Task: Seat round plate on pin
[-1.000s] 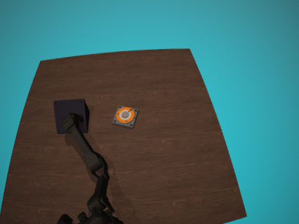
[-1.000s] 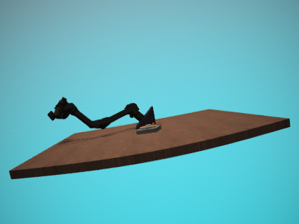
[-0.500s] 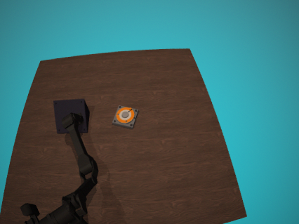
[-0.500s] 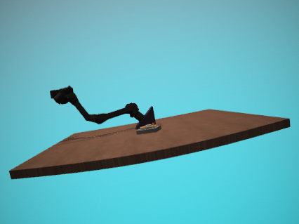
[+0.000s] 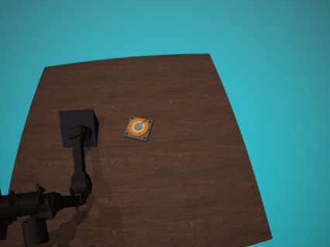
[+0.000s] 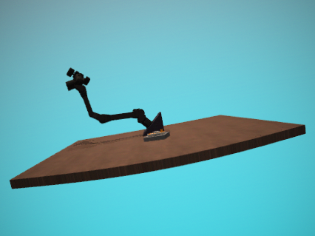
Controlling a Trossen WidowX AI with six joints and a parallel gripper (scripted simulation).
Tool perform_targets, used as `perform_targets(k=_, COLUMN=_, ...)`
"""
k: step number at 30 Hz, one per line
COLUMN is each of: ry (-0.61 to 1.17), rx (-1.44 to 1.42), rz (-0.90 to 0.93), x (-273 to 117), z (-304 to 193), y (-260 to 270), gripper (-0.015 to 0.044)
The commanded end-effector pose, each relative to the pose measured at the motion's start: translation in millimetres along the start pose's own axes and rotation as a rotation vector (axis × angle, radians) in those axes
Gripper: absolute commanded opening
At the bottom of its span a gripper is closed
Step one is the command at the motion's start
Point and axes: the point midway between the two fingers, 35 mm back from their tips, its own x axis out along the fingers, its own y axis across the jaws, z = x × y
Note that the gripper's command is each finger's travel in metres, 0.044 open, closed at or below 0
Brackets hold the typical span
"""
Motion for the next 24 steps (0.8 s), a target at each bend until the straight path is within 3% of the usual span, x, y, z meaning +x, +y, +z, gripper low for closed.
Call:
perform_targets(k=1, ry=0.202, rx=0.174, rz=0.002, x=13, z=-74, y=18, gripper=0.0)
perform_targets(k=11, ry=0.612, rx=0.475, rz=-0.059, x=-5, z=-217, y=55, gripper=0.0)
perform_targets(k=19, ry=0.99, rx=0.657, rz=-0.155, x=-68, z=-322, y=92, gripper=0.0)
perform_targets(k=24, ry=1.241, rx=0.789, rz=-0.282, x=-129, z=-382, y=115, gripper=0.0)
